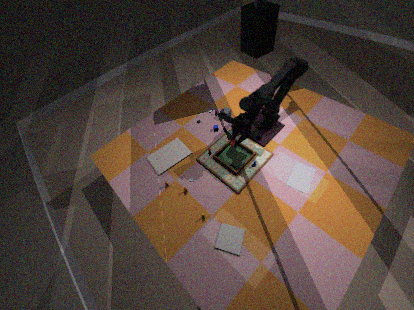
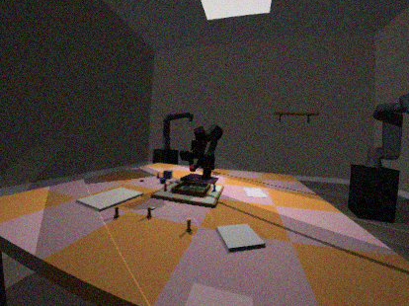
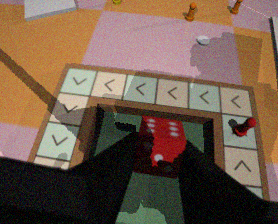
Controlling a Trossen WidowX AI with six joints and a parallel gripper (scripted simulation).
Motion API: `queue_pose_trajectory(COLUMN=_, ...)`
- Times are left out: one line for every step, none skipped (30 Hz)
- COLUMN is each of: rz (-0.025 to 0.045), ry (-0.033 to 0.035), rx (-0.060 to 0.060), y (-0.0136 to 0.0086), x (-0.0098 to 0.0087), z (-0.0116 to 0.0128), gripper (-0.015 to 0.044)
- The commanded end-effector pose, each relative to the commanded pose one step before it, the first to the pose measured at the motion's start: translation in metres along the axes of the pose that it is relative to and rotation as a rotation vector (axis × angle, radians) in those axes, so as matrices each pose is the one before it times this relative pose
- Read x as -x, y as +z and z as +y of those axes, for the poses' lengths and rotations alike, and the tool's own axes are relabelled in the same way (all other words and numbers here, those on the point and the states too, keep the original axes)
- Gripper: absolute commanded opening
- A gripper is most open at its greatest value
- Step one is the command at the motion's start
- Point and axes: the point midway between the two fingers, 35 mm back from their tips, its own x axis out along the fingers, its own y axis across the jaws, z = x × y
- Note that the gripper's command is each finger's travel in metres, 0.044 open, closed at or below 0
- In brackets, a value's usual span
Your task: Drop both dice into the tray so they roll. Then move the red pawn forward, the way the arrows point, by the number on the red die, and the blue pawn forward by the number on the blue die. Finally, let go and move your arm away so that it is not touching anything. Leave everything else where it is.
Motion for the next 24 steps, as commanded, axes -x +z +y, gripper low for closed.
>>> queue_pose_trajectory(rz=-0.00091, ry=-0.00003, rx=0.0001, y=0.00039, x=0.00000, z=0.00000, gripper=0.0000)
queue_pose_trajectory(rz=0.00000, ry=0.00000, rx=0.0000, y=0.00000, x=0.00000, z=0.00000, gripper=0.0000)
queue_pose_trajectory(rz=0.00000, ry=0.00000, rx=0.0000, y=0.00000, x=0.00000, z=0.00000, gripper=0.0000)
queue_pose_trajectory(rz=0.00000, ry=0.00000, rx=0.0000, y=0.00000, x=0.00000, z=0.00000, gripper=0.0000)
queue_pose_trajectory(rz=0.00000, ry=0.00000, rx=0.0000, y=0.00000, x=0.00000, z=0.00000, gripper=0.0000)
queue_pose_trajectory(rz=0.00000, ry=0.00000, rx=0.0000, y=0.00000, x=0.00000, z=0.00000, gripper=0.0000)
queue_pose_trajectory(rz=0.00000, ry=0.00000, rx=0.0000, y=0.00000, x=0.00000, z=0.00000, gripper=0.0026)
queue_pose_trajectory(rz=0.00000, ry=0.00000, rx=0.0000, y=0.00000, x=0.00000, z=0.00000, gripper=0.0053)
queue_pose_trajectory(rz=0.00000, ry=0.00000, rx=0.0000, y=0.00000, x=0.00000, z=0.00000, gripper=0.0079)
queue_pose_trajectory(rz=0.00000, ry=0.00000, rx=0.0000, y=0.00000, x=0.00000, z=0.00000, gripper=0.0105)
queue_pose_trajectory(rz=0.00000, ry=0.00000, rx=0.0000, y=0.00000, x=0.00000, z=0.00000, gripper=0.0131)
queue_pose_trajectory(rz=0.00000, ry=0.00000, rx=0.0000, y=0.00000, x=0.00000, z=0.00000, gripper=0.0157)
queue_pose_trajectory(rz=0.00000, ry=0.00000, rx=0.0000, y=0.00000, x=0.00000, z=0.00000, gripper=0.0184)
queue_pose_trajectory(rz=0.00000, ry=0.00000, rx=0.0000, y=0.00000, x=0.00000, z=0.00000, gripper=0.0210)
queue_pose_trajectory(rz=0.00014, ry=0.00017, rx=0.0002, y=0.00130, x=0.00095, z=-0.00001, gripper=0.0236)
queue_pose_trajectory(rz=0.00044, ry=0.00052, rx=0.0007, y=0.00387, x=0.00292, z=-0.00002, gripper=0.0262)
queue_pose_trajectory(rz=0.00075, ry=0.00087, rx=0.0012, y=0.00631, x=0.00507, z=-0.00002, gripper=0.0289)
queue_pose_trajectory(rz=0.00100, ry=0.00113, rx=0.0015, y=0.00792, x=0.00695, z=0.00001, gripper=0.0315)
queue_pose_trajectory(rz=0.00079, ry=0.00088, rx=0.0011, y=0.00588, x=0.00563, z=0.00004, gripper=0.0341)
queue_pose_trajectory(rz=0.00048, ry=0.00053, rx=0.0007, y=0.00343, x=0.00349, z=0.00004, gripper=0.0367)
queue_pose_trajectory(rz=0.00016, ry=0.00018, rx=0.0002, y=0.00113, x=0.00118, z=0.00001, gripper=0.0394)
queue_pose_trajectory(rz=0.00000, ry=0.00000, rx=0.0000, y=0.00000, x=0.00000, z=0.00000, gripper=0.0420)
queue_pose_trajectory(rz=0.00000, ry=0.00000, rx=0.0000, y=0.00000, x=0.00000, z=0.00000, gripper=0.0440)
queue_pose_trajectory(rz=0.00897, ry=-0.00004, rx=-0.0003, y=-0.00007, x=-0.00058, z=-0.00002, gripper=0.0440)
